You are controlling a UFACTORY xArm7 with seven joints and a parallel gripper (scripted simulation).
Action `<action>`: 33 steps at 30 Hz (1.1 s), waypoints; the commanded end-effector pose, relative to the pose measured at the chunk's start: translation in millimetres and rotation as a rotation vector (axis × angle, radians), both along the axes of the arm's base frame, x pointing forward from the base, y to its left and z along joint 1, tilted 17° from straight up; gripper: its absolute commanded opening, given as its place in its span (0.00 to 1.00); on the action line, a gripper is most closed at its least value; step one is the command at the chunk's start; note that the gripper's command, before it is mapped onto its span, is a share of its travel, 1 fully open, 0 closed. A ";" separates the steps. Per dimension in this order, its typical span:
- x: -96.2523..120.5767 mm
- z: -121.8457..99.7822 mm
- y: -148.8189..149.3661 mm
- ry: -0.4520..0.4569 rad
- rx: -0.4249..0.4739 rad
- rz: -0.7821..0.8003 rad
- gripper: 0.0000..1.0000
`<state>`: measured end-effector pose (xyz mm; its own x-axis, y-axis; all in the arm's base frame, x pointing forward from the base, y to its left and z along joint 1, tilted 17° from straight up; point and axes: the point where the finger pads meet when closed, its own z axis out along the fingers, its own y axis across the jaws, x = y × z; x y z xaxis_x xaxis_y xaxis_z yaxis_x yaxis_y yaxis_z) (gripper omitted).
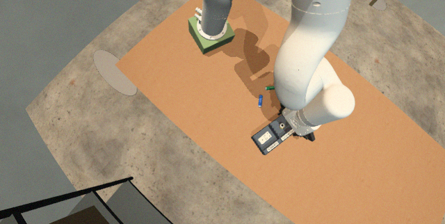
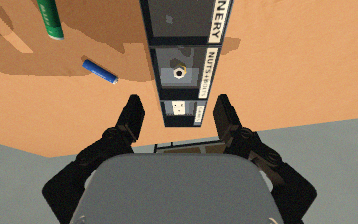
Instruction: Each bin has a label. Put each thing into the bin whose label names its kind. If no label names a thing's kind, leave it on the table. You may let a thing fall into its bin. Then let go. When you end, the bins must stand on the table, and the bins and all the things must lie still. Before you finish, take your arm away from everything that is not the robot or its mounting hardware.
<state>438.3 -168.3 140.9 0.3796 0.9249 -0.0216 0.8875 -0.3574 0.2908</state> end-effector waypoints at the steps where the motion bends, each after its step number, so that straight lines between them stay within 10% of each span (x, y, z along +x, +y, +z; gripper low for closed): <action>1: -5.7 24.8 3.3 -0.003 -0.001 0.000 1.00; 33: -31.4 118.7 16.1 -0.003 -0.002 0.000 1.00</action>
<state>409.0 -153.6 249.4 0.3799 0.9248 -0.0221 0.8870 -0.3574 0.2925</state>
